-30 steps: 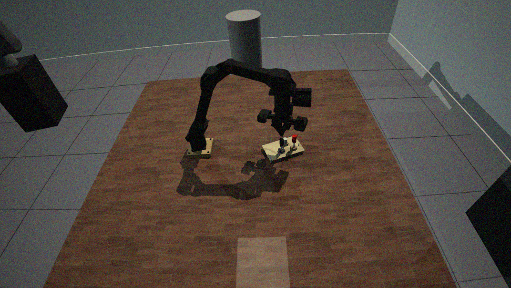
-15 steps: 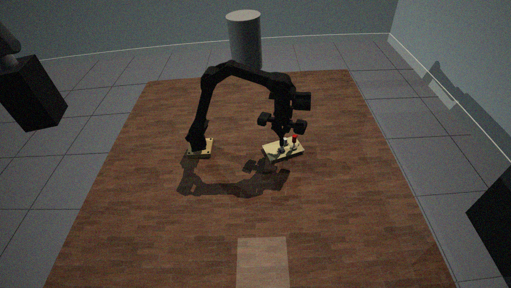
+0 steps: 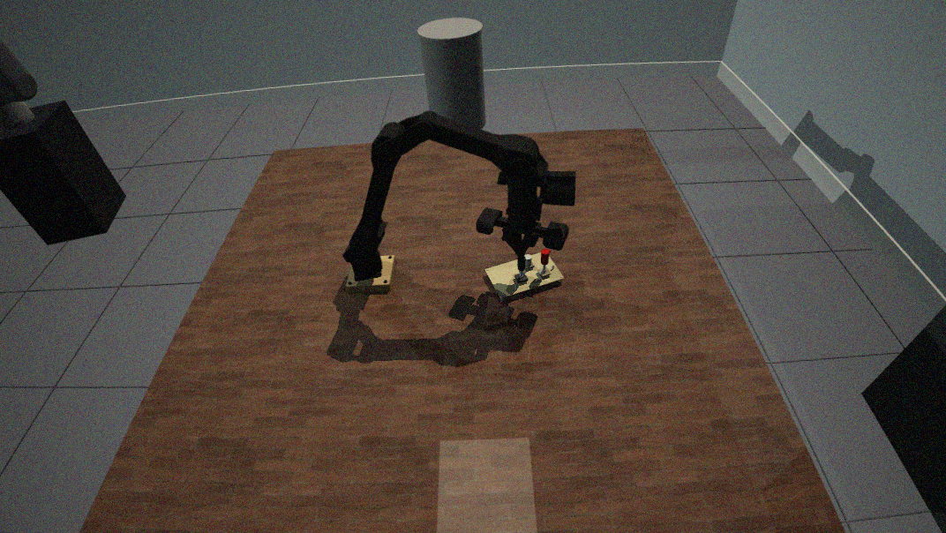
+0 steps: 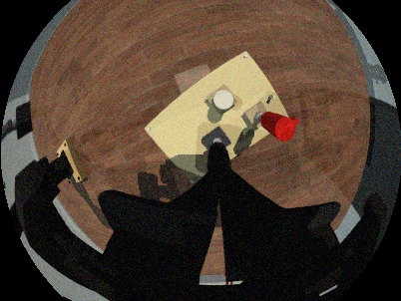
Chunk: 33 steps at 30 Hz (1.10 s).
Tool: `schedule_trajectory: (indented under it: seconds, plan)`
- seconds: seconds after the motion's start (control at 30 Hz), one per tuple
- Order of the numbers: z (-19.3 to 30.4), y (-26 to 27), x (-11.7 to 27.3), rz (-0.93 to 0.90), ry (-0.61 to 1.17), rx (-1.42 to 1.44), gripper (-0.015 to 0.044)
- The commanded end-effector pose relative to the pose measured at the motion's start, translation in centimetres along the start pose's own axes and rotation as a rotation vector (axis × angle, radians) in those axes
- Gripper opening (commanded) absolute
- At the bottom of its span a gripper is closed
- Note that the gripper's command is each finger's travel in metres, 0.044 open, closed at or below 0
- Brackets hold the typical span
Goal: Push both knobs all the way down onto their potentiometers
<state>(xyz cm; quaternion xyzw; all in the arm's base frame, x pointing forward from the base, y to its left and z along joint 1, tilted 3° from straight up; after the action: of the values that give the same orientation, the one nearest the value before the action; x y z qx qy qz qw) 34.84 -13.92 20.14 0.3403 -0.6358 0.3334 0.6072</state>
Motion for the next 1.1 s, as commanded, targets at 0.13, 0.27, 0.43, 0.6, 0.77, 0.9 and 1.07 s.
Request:
schedule_trajectory:
  seconds: [0.13, 0.27, 0.43, 0.6, 0.77, 0.9, 1.07]
  plan:
    - [-0.04, 0.01, -0.30, -0.002, -0.004, -0.003, 0.0000]
    - [-0.04, 0.01, -0.40, -0.002, -0.004, -0.003, 0.0000]
    - [-0.04, 0.01, -0.54, -0.002, -0.004, -0.003, 0.0000]
    - [-0.04, 0.01, -0.36, -0.002, -0.004, -0.003, 0.0000]
    - [-0.04, 0.01, -0.36, -0.002, -0.004, -0.003, 0.0000]
    - [-0.04, 0.01, -0.36, -0.002, -0.004, -0.003, 0.0000]
    - [-0.04, 0.02, -0.59, -0.002, -0.004, -0.003, 0.0000]
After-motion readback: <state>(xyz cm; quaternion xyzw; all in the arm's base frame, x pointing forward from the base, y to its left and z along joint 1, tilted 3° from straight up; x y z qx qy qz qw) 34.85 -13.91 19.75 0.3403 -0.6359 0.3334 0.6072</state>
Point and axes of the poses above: the point midway between the two fingers, 35 mm back from their tips, its own x axis back along the fingers, its own y axis across the jaws, z = x × y, the point moved 9 cm from there along x, back along the fingers, and after that the axes turned 2 degrees about x, right-handed, at the moved point
